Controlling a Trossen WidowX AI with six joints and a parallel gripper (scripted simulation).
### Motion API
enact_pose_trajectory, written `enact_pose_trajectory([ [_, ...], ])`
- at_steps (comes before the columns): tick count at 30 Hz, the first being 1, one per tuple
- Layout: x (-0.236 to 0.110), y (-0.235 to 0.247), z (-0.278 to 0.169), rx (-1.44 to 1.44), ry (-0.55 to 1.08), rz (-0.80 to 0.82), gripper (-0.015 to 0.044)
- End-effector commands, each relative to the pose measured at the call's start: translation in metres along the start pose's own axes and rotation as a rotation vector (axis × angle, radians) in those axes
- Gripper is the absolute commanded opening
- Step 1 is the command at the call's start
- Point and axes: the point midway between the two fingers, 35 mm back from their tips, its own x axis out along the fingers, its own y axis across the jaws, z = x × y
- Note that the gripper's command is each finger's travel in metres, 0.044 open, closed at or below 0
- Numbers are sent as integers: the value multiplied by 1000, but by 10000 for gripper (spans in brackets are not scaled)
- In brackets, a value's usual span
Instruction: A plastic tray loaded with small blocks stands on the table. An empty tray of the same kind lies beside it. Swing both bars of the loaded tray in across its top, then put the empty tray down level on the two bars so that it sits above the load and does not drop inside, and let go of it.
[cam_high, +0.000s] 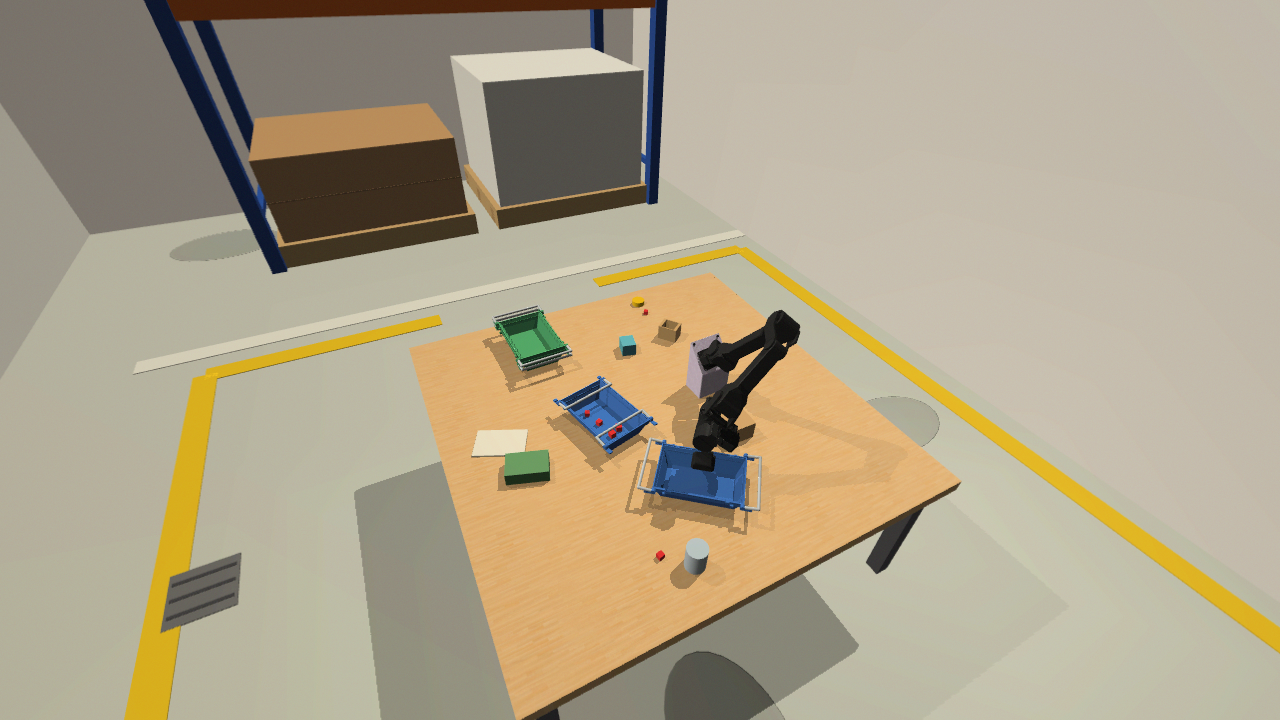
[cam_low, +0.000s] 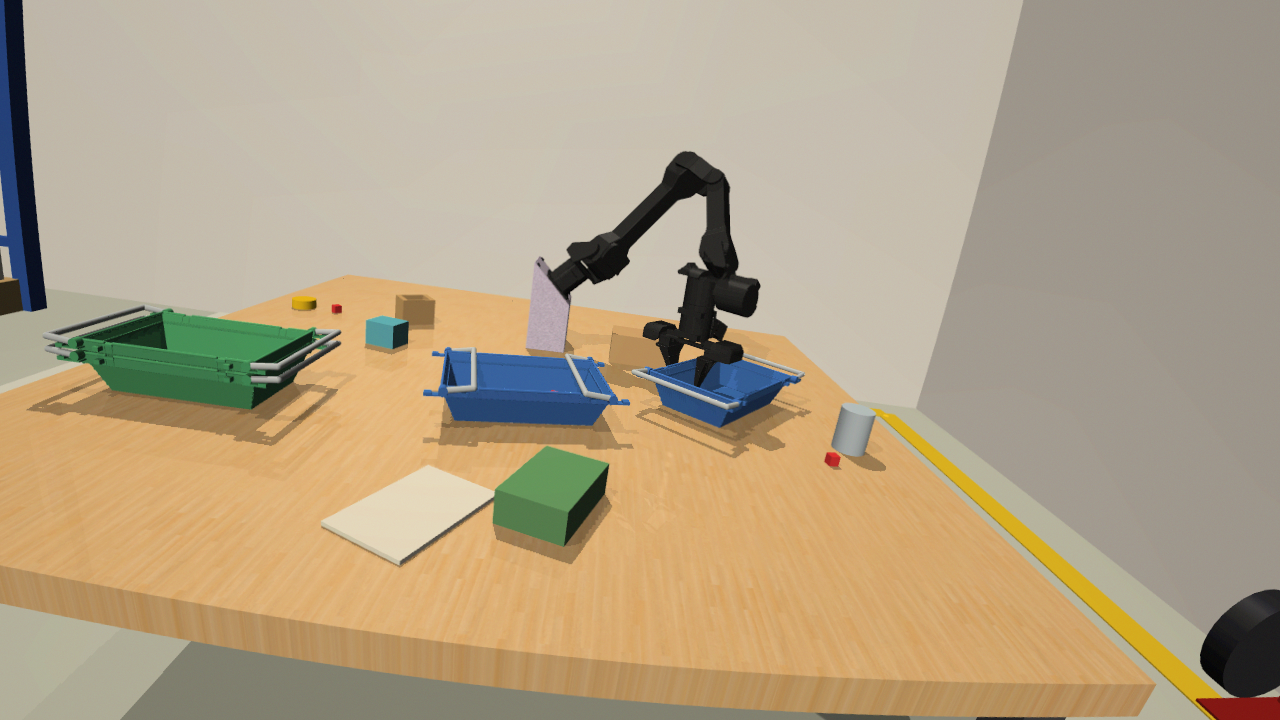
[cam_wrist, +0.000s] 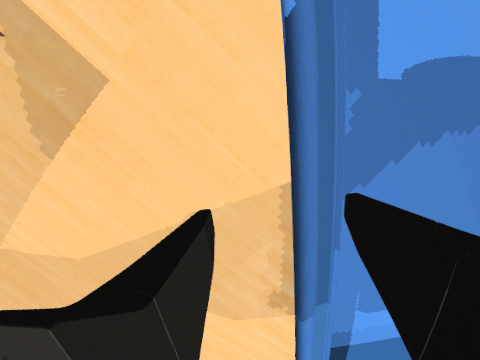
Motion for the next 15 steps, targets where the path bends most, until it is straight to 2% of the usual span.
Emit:
enact_pose_trajectory([
  [1, 0, 0, -1, 4, 6, 0, 208],
  [15, 0, 0, -1, 4, 6, 0, 115],
])
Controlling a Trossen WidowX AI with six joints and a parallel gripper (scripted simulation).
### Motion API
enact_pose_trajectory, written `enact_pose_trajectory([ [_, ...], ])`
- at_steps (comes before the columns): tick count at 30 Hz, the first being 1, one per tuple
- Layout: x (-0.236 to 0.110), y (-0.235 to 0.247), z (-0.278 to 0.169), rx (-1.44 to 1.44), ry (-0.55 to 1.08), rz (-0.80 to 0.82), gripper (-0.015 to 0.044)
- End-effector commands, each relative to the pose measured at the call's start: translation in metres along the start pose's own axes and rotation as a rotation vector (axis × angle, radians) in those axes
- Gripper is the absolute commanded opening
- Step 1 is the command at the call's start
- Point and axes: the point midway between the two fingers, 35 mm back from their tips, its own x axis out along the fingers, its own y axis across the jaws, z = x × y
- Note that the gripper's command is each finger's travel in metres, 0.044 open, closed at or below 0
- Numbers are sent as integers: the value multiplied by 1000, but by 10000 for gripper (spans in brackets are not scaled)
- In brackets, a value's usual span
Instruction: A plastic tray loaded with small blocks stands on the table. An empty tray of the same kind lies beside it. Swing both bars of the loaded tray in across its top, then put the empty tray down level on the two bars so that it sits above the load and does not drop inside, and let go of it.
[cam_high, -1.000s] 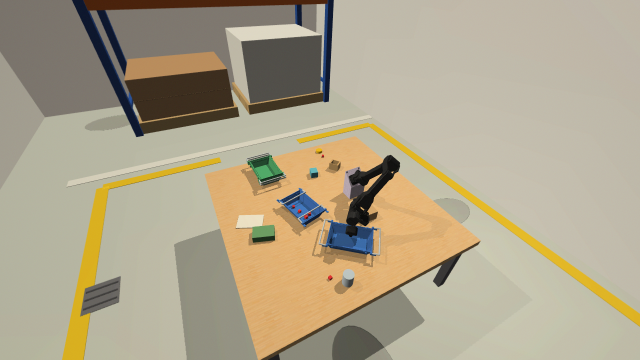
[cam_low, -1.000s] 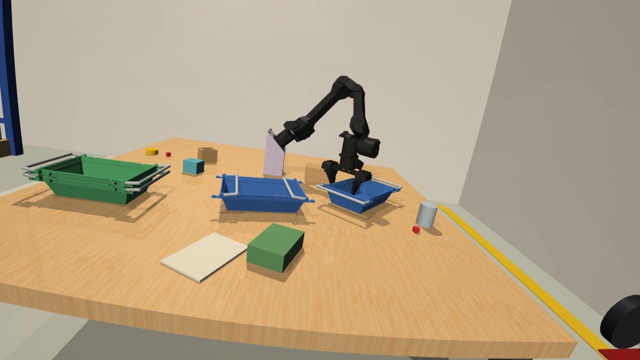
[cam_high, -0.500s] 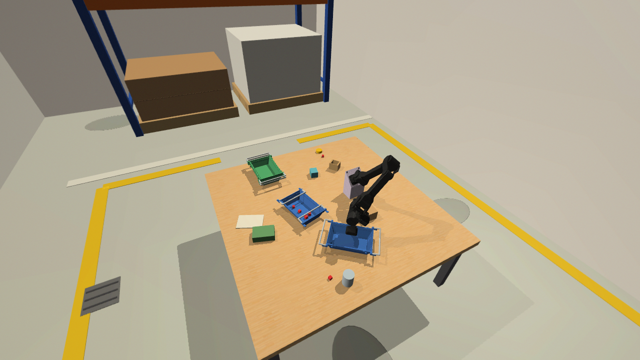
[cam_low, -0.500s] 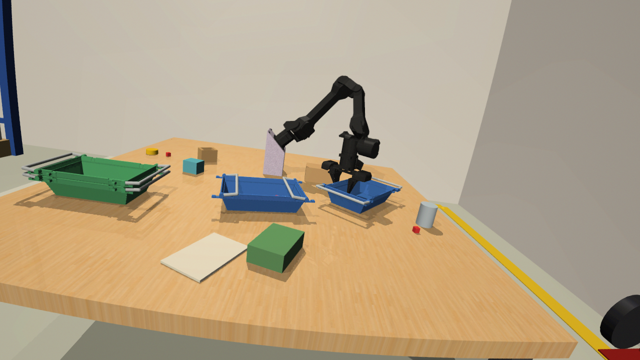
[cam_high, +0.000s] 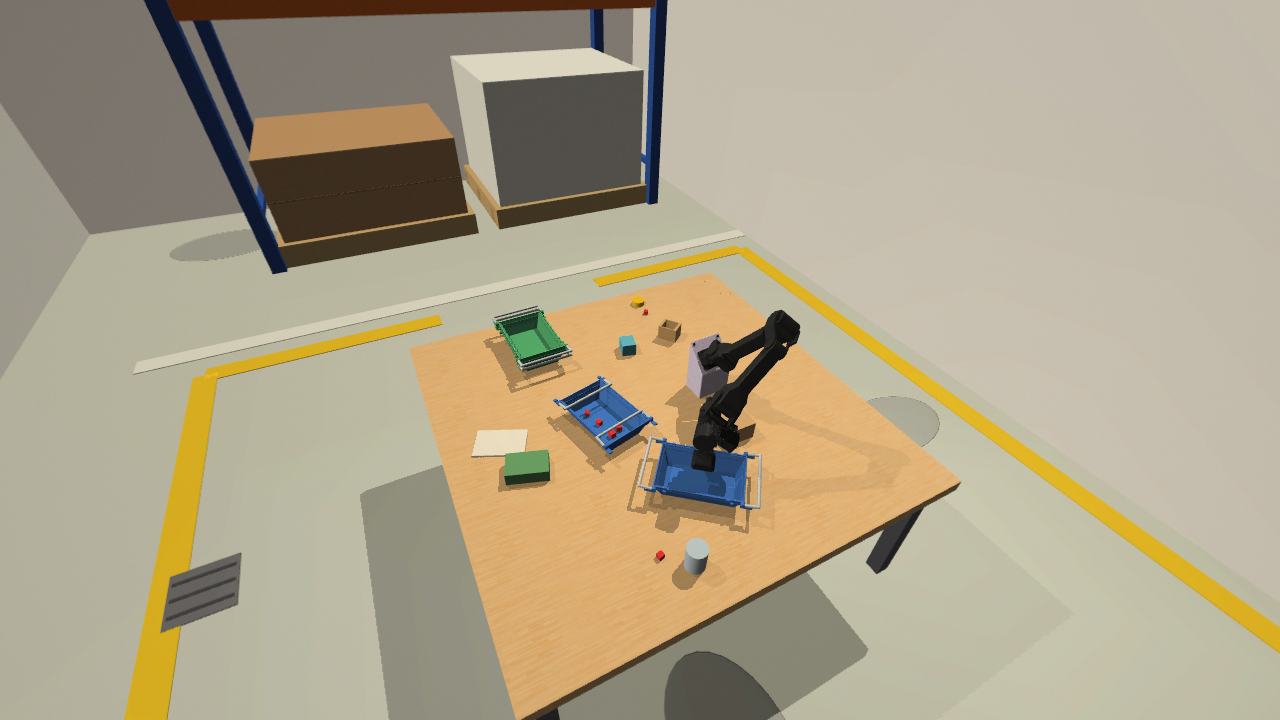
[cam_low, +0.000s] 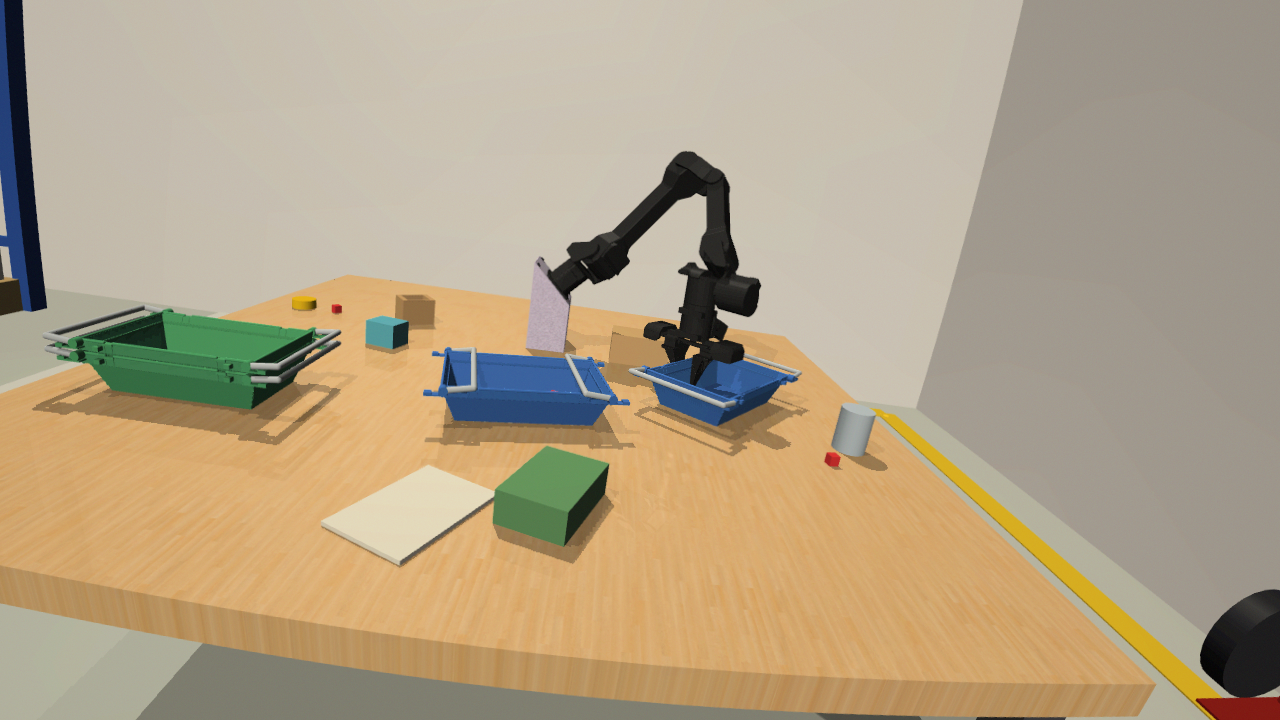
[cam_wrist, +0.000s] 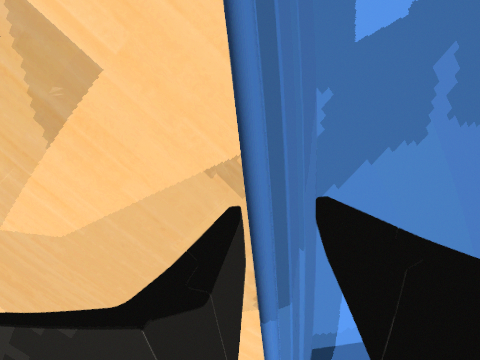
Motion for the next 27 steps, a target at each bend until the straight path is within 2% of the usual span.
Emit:
enact_pose_trajectory([
  [1, 0, 1, -1, 7, 5, 6, 108],
  [15, -2, 1, -1, 7, 5, 6, 15],
  [27, -60, 0, -3, 5, 9, 11, 0],
])
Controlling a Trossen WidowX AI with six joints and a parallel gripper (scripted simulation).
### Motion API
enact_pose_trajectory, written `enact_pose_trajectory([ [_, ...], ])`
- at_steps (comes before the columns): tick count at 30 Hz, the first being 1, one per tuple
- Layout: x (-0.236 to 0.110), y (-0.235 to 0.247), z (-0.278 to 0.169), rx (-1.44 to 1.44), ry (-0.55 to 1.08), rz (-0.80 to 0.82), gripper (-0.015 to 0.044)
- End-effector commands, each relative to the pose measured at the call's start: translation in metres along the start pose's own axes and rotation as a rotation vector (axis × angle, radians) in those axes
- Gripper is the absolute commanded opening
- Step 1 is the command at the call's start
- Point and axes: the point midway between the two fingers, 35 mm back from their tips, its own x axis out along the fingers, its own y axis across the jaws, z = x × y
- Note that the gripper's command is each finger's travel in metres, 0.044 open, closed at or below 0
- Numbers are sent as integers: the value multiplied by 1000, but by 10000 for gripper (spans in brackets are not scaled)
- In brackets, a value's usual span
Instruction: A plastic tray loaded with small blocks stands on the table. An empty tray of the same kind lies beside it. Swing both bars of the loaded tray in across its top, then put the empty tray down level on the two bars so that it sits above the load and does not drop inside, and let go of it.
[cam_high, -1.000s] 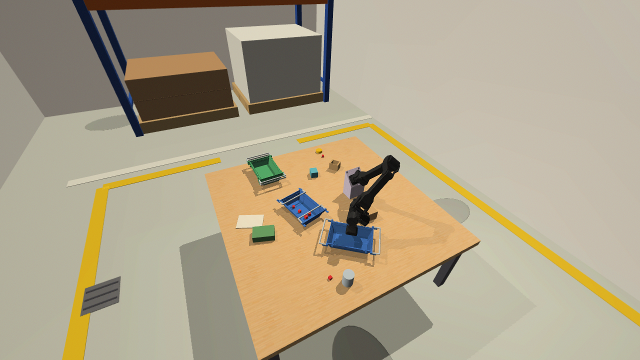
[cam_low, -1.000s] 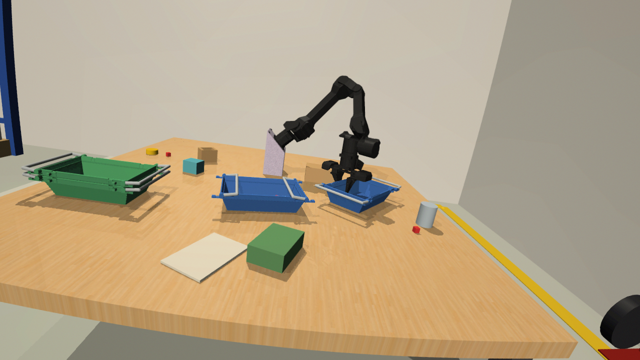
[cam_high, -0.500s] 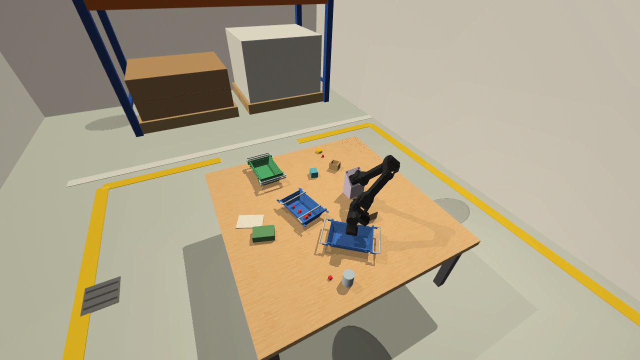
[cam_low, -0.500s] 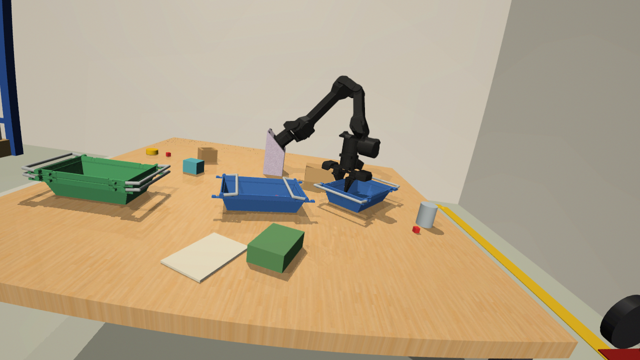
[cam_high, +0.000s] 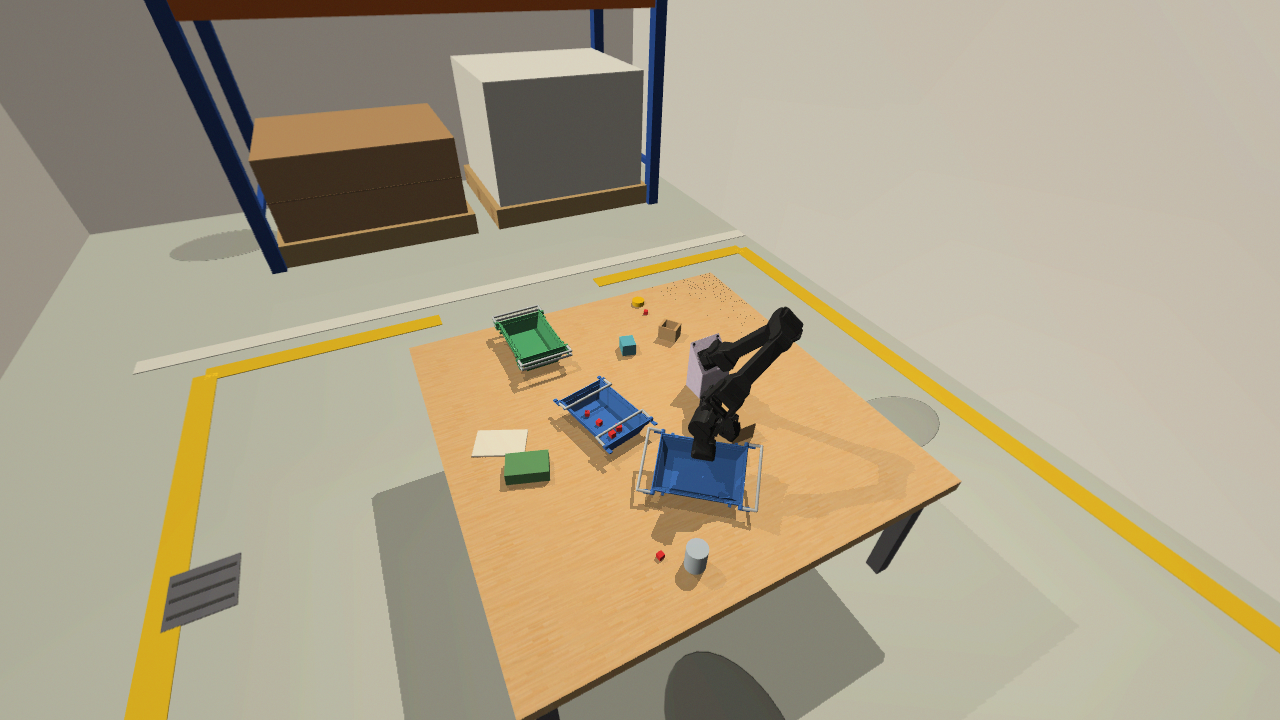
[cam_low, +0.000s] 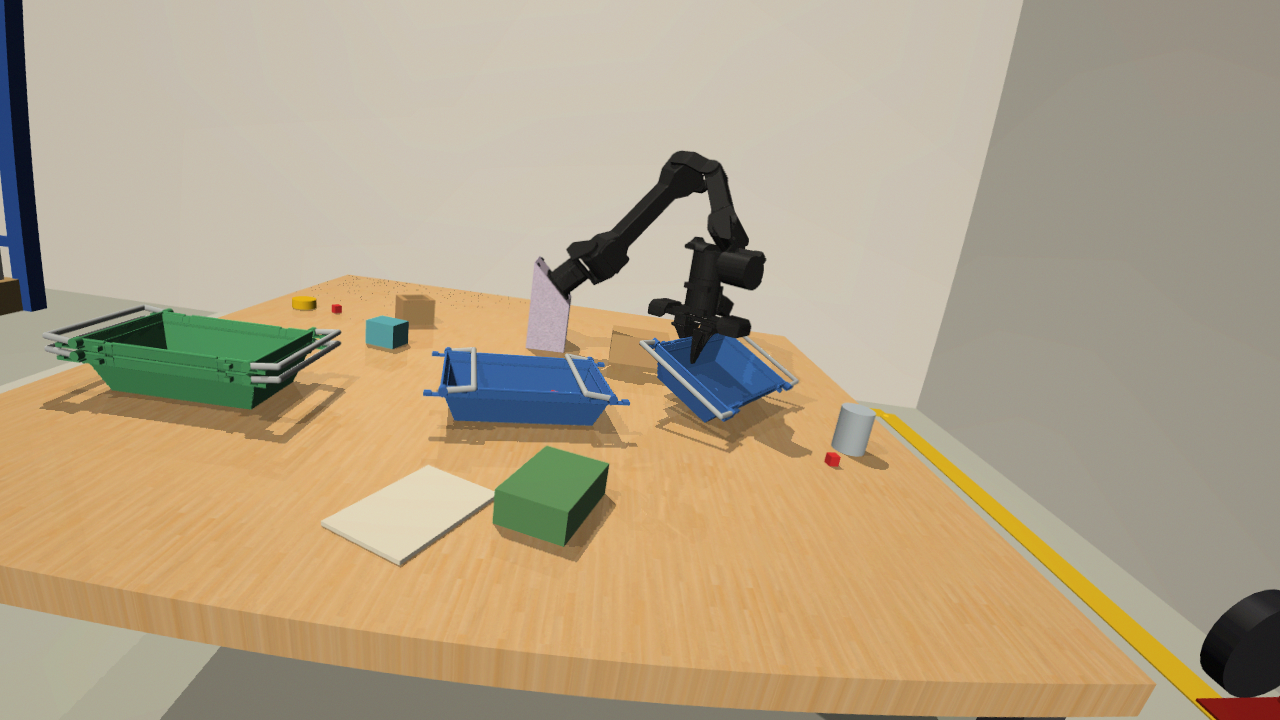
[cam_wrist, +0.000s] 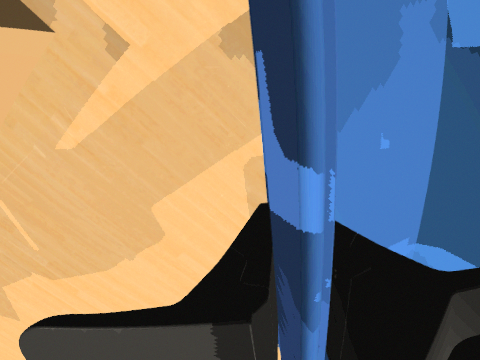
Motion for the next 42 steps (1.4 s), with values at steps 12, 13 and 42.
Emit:
enact_pose_trajectory([
  [12, -38, 5, 3, 5, -5, 14, 0],
  [13, -41, 5, 2, 5, -4, 15, 0],
  [42, -128, 1, 3, 7, -4, 17, 0],
])
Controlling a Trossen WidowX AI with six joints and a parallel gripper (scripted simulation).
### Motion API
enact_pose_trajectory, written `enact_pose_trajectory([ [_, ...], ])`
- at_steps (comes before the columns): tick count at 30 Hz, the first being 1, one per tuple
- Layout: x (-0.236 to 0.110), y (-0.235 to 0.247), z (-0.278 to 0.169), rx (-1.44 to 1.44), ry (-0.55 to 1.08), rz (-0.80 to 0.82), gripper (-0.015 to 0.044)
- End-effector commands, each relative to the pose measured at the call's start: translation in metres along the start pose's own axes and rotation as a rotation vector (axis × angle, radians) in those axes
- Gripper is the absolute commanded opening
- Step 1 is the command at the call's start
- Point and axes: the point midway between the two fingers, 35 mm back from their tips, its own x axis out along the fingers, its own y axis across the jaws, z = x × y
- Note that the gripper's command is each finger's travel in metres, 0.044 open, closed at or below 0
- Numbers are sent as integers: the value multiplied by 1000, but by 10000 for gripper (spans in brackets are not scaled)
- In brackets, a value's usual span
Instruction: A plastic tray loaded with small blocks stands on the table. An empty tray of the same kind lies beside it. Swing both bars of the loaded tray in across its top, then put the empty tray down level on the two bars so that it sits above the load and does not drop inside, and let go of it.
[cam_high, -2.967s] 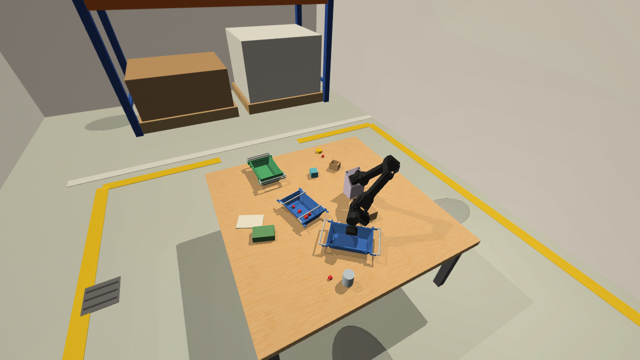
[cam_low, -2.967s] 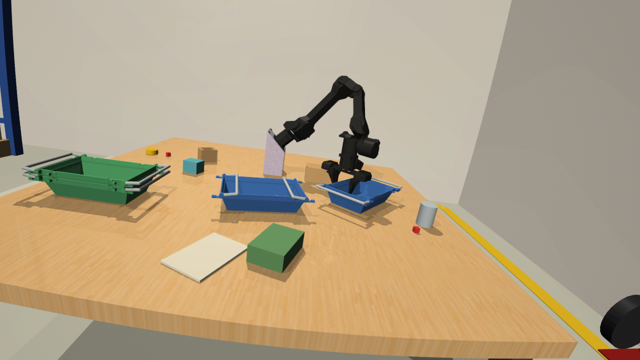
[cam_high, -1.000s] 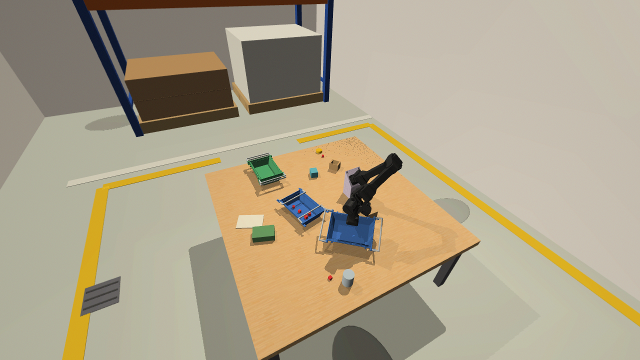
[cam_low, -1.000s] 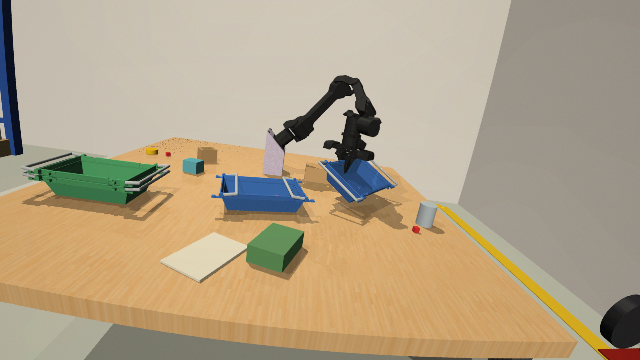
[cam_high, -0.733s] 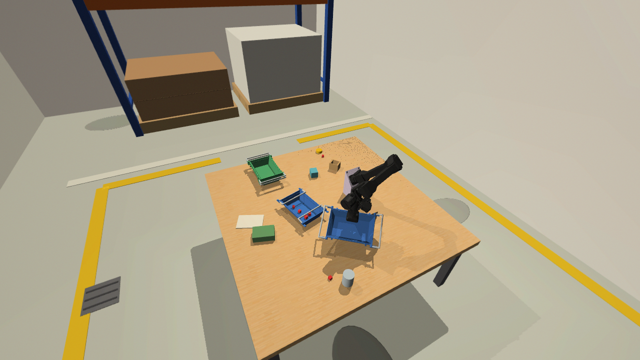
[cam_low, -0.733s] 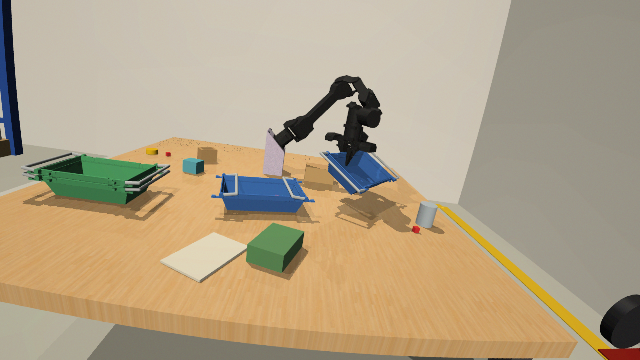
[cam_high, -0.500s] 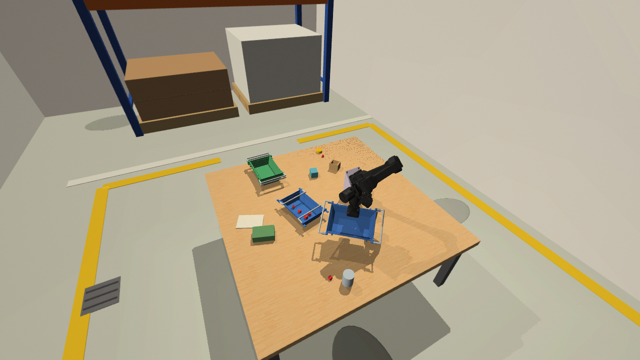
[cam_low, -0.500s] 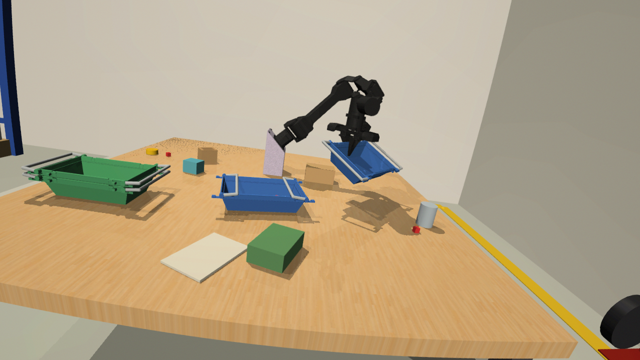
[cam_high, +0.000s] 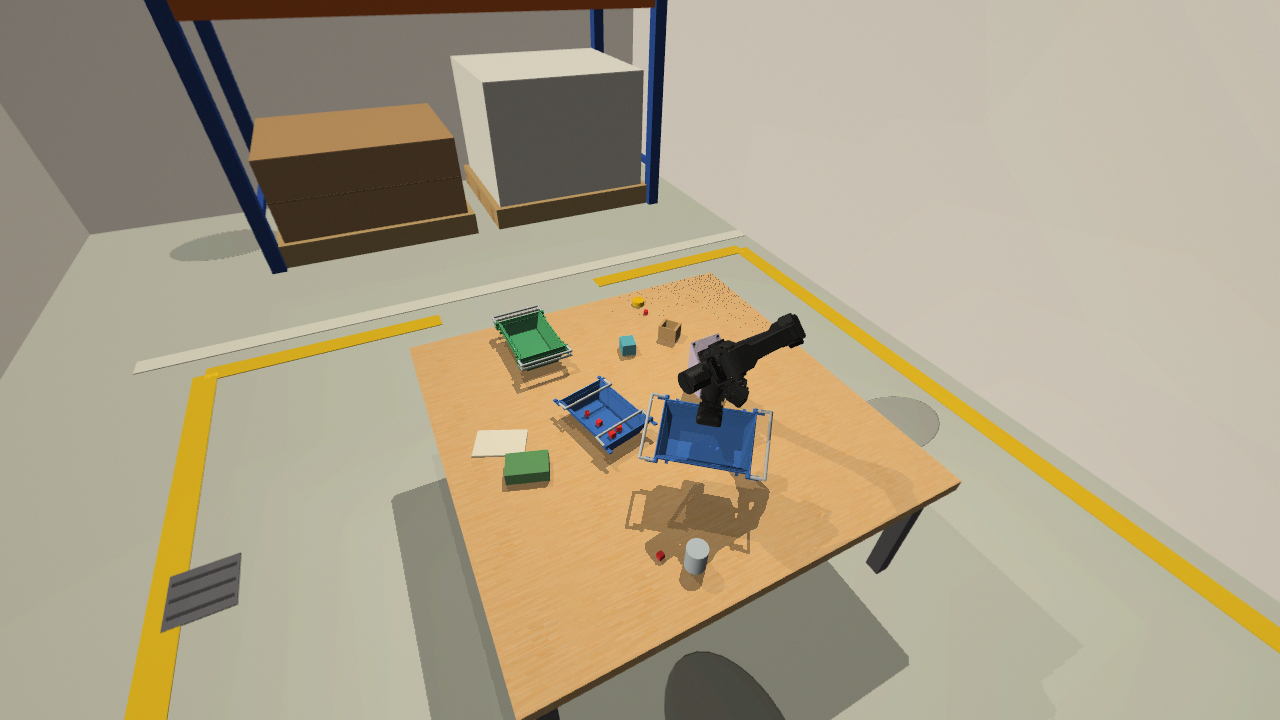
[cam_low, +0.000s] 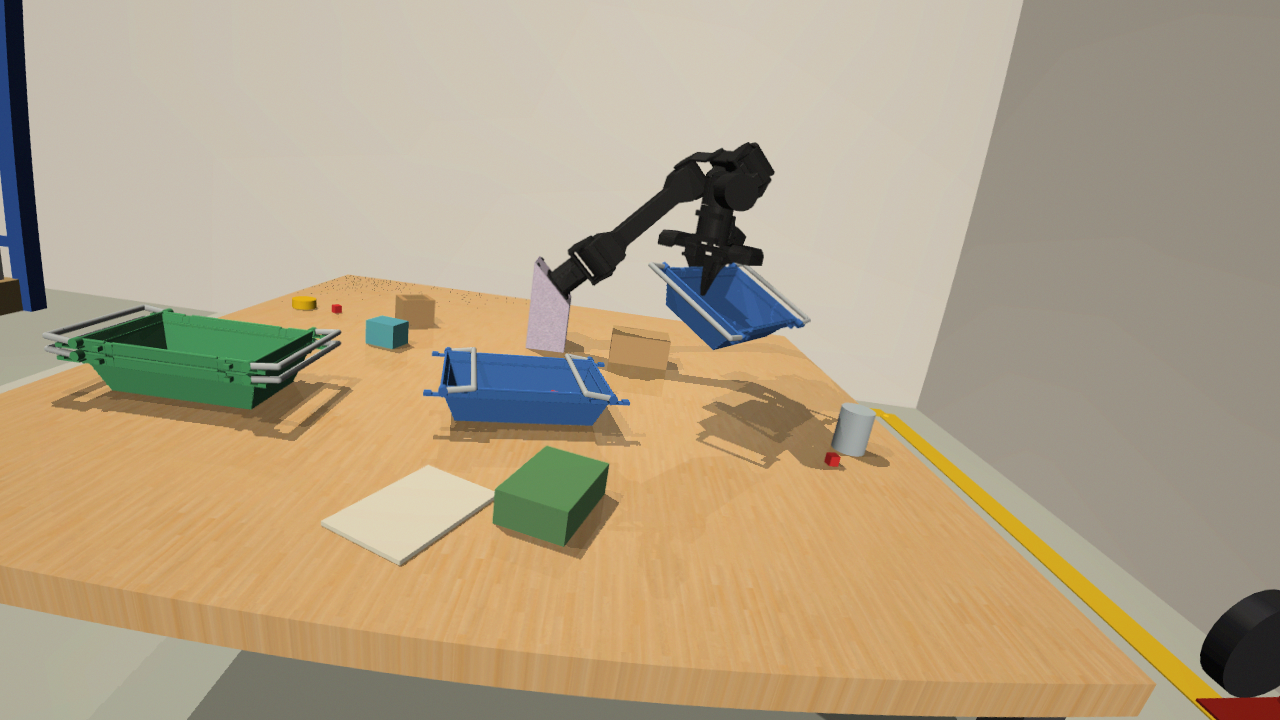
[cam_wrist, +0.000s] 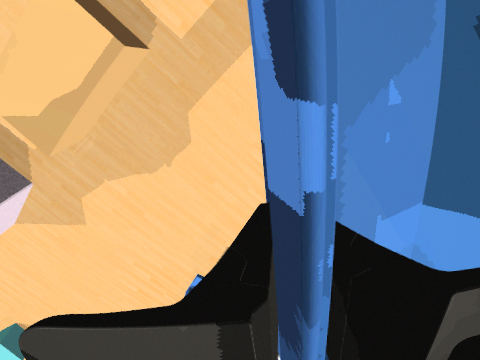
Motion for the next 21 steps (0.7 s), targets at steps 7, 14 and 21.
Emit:
enact_pose_trajectory([
  [7, -3, -3, 0, -5, -1, -15, 0],
  [14, -3, -3, 0, -5, -1, -15, 0],
  [21, -3, -5, -18, 34, 8, -10, 0],
])
